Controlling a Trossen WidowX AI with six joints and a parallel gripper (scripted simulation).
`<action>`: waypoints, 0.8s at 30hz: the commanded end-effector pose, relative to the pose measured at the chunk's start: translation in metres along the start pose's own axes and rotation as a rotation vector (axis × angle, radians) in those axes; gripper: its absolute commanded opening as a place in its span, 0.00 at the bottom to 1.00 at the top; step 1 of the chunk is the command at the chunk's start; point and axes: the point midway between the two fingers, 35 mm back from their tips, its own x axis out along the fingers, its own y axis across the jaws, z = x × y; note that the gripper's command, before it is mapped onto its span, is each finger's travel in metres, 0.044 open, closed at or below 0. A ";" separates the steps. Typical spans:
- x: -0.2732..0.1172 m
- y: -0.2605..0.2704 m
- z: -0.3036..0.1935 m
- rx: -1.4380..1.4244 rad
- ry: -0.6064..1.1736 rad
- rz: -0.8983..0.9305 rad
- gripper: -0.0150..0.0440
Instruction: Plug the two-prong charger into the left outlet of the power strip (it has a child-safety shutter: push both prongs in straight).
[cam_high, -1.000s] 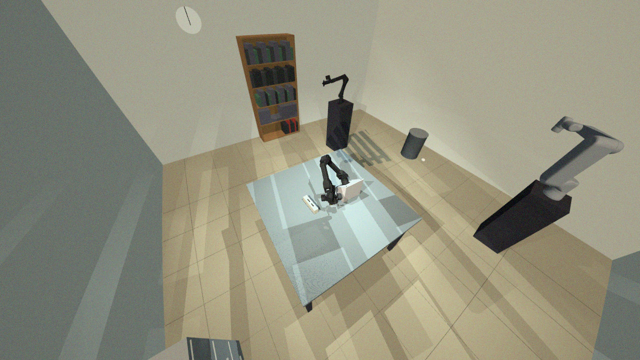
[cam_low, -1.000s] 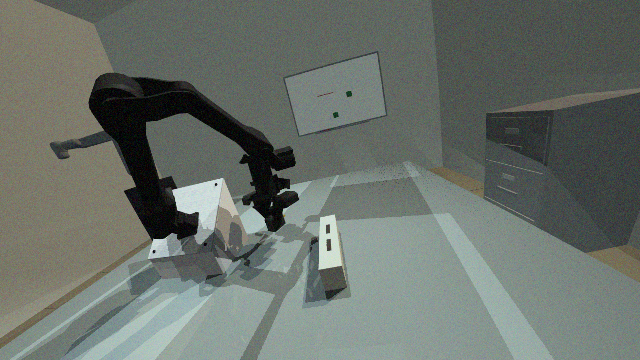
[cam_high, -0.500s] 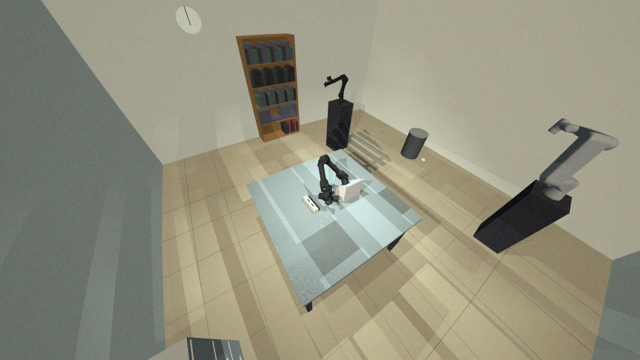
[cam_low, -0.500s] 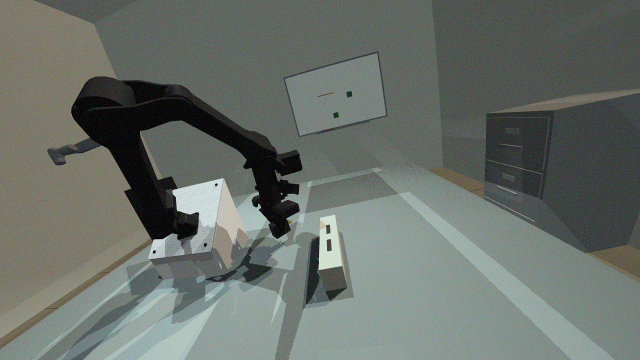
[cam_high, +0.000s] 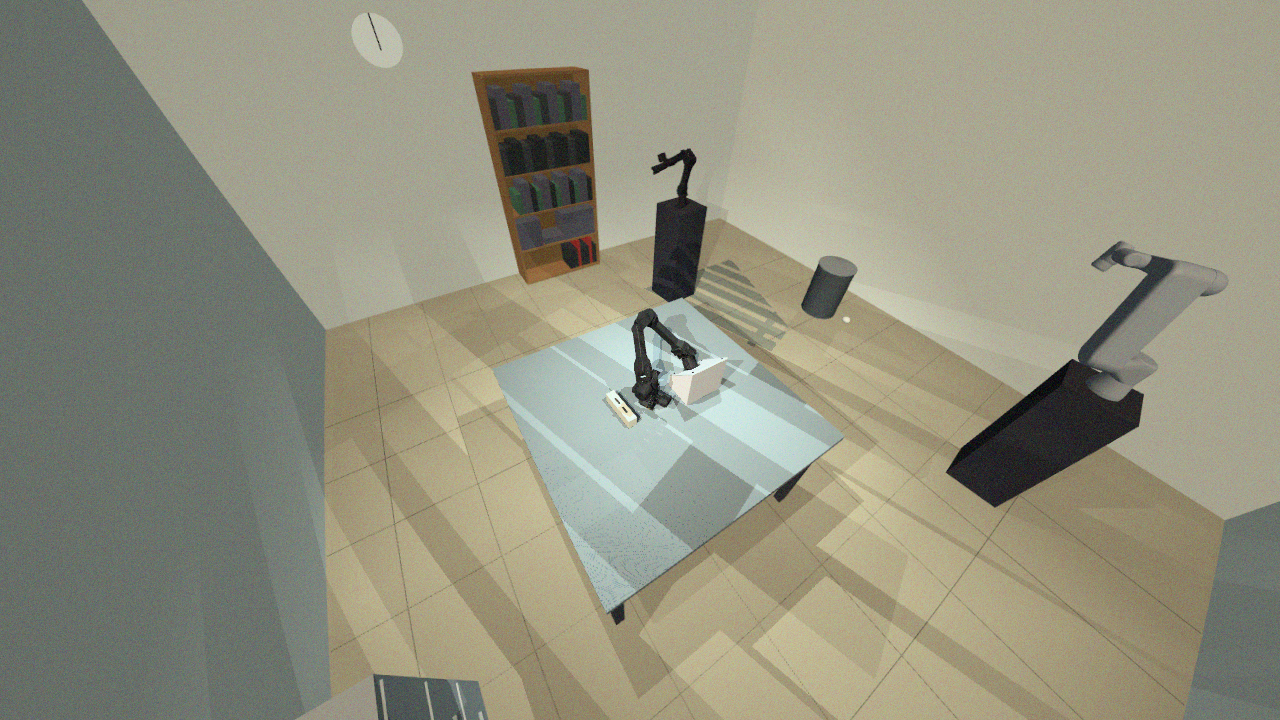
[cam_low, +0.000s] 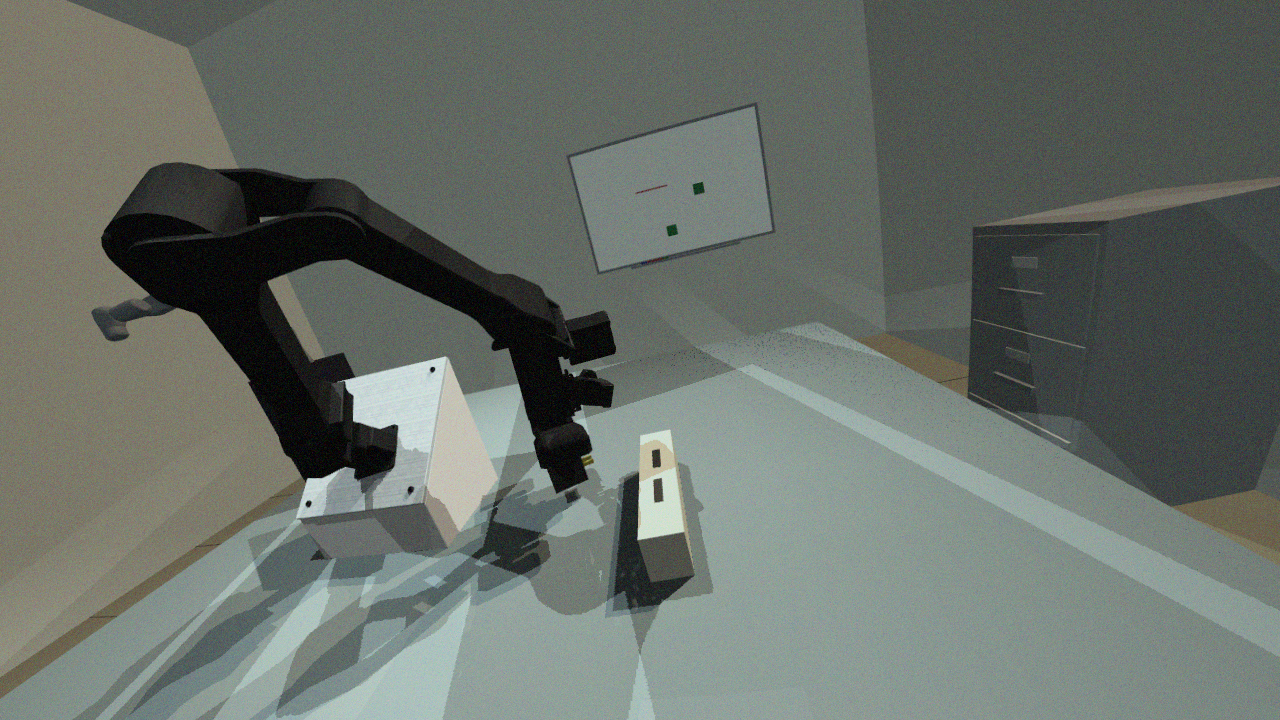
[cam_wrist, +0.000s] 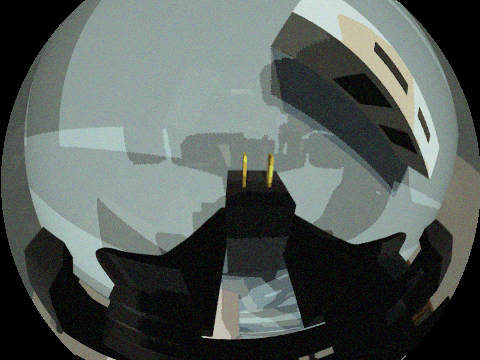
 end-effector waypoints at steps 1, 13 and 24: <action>0.003 -0.009 0.000 0.091 -0.002 -0.001 0.25; 0.014 -0.032 -0.002 0.352 0.006 0.004 0.25; 0.013 -0.036 0.006 0.362 0.005 0.004 0.25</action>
